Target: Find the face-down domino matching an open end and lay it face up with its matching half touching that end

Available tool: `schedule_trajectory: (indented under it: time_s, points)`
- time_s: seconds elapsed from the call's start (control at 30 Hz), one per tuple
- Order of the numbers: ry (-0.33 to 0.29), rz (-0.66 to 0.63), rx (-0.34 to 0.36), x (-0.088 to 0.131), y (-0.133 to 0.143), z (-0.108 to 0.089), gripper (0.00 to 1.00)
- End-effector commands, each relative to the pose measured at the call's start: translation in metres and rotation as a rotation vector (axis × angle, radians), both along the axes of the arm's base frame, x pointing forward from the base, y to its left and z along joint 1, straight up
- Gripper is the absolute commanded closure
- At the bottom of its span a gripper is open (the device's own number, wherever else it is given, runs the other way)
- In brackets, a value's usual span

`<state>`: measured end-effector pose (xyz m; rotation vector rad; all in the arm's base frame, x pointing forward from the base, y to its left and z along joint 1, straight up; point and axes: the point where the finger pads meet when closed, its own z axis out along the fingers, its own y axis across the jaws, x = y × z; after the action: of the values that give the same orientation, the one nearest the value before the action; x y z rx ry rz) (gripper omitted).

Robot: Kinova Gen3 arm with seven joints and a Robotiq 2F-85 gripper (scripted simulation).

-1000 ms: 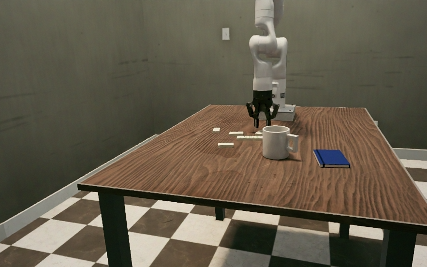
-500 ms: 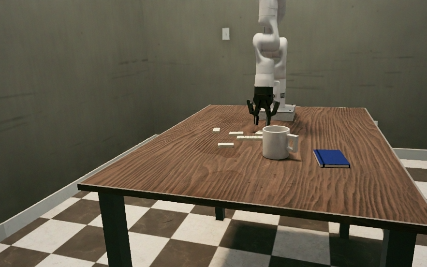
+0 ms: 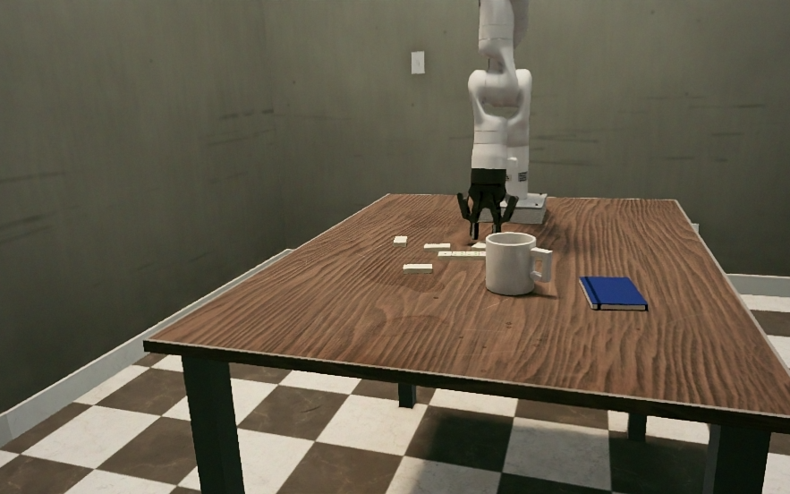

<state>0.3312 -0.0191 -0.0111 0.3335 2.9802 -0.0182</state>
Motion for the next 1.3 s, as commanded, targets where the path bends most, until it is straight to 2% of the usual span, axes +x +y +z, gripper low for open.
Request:
schedule_trajectory:
  time_s: [0.0,0.3,0.87,0.9,1.27]
  points:
    - [-0.002,0.000,0.000,0.0005,0.0001,-0.0042,0.50]
    - [-0.002,0.000,0.000,0.0005,0.0002,-0.0105,0.50]
    - [-0.002,0.000,0.000,0.0005,0.0002,-0.0107,0.50]
    - [-0.002,0.000,0.000,0.0005,0.0002,-0.0107,0.68]
    - [-0.002,0.000,0.000,0.0005,0.0002,-0.0107,0.68]
